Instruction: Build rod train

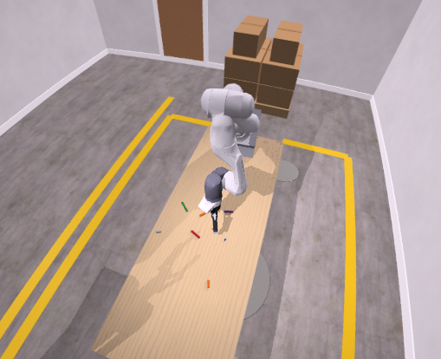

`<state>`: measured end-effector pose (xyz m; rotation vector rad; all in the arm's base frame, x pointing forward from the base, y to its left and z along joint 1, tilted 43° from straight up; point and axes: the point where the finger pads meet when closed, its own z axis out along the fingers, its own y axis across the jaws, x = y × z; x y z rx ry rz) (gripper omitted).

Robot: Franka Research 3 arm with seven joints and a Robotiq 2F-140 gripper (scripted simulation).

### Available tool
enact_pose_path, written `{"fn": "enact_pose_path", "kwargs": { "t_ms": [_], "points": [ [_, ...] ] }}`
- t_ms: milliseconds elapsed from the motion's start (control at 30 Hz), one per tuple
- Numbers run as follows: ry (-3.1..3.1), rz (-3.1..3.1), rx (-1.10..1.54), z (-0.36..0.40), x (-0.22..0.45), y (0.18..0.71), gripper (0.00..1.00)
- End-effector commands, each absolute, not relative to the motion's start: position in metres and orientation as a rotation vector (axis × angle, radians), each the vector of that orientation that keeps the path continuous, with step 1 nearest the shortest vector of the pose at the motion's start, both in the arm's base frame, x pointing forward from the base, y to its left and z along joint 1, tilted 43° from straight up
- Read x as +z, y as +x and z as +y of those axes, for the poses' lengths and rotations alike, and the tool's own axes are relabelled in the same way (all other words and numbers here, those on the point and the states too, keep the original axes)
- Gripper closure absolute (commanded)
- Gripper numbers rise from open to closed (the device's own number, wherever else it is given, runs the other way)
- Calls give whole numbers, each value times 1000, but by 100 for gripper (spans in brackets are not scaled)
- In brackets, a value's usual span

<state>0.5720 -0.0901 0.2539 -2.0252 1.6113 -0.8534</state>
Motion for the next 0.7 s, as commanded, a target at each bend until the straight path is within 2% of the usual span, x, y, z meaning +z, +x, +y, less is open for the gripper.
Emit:
{"fn": "enact_pose_path", "kwargs": {
  "t_ms": [0, 667],
  "points": [
    [-2177, 1442, -897, -87, 255, 574, 0],
    [-2547, 968, -1030, -83, 262, 583, 0]
  ]
}}
